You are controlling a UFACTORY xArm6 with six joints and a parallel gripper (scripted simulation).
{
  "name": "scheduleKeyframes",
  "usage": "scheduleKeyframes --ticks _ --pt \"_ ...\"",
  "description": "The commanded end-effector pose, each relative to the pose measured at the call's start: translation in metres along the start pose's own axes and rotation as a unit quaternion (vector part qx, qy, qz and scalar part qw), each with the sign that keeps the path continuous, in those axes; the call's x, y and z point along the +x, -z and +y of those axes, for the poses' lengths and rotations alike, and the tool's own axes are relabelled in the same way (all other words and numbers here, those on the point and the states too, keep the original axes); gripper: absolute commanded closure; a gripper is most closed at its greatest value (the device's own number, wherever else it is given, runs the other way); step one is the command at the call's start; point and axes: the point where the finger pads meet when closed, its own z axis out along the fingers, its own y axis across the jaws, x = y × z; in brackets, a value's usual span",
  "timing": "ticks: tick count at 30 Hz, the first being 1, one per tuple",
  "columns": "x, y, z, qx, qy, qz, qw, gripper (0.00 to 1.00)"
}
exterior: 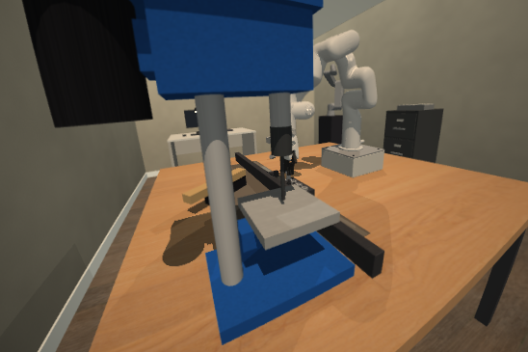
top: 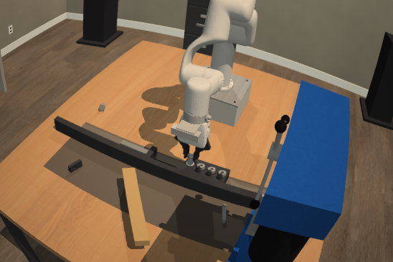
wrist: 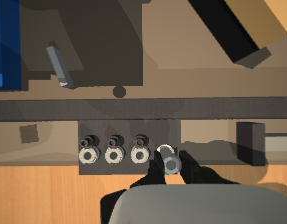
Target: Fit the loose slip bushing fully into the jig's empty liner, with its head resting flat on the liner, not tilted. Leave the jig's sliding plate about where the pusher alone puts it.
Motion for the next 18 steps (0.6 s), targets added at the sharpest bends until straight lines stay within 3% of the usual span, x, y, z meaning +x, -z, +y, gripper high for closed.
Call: scheduleKeyframes --ticks 1,18 --pt "0.0016 0.0007 -0.0002 0.000 0.000 0.002 1.000 0.74" --pt "0.0016 0.0003 -0.0002 0.000 0.000 0.002 1.000 0.74"
